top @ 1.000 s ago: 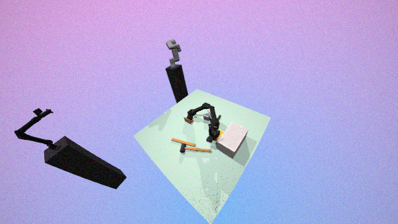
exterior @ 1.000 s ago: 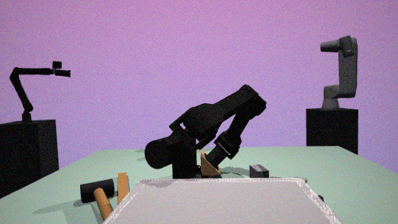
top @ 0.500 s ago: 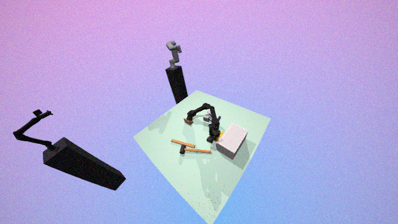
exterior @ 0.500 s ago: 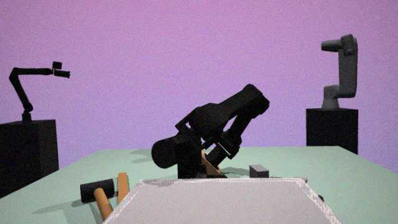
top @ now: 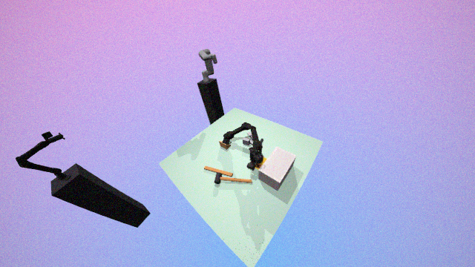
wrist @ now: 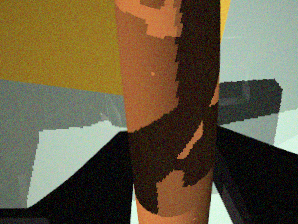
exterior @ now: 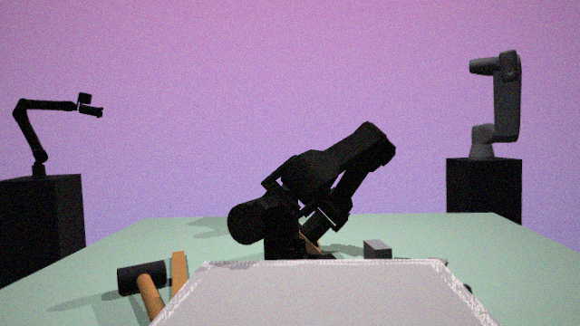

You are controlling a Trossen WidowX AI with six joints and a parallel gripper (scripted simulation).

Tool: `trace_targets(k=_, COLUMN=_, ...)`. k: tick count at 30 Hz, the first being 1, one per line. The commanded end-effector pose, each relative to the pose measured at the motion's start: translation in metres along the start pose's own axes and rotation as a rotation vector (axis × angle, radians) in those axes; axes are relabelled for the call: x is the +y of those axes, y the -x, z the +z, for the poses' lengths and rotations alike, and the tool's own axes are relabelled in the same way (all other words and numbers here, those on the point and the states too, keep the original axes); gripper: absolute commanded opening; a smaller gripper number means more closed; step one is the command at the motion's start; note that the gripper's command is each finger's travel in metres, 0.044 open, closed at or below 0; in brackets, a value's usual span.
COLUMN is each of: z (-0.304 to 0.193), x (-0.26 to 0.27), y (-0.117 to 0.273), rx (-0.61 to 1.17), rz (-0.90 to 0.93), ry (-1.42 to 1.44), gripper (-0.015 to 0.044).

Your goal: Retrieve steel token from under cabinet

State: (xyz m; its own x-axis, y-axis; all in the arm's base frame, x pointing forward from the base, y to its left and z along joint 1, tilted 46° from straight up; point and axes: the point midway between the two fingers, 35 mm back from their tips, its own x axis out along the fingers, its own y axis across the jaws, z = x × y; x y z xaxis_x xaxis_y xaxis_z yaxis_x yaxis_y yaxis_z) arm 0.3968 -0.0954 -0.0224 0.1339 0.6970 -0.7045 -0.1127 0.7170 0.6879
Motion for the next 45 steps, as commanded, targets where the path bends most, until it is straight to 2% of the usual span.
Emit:
trace_targets(k=1, z=0.002, x=0.004, y=-0.001, rx=0.002, rz=0.002, ry=0.01, gripper=0.0)
trace_targets(k=45, z=-0.035, x=0.0, y=-0.001, rx=0.003, rz=0.001, ry=0.009, gripper=0.0)
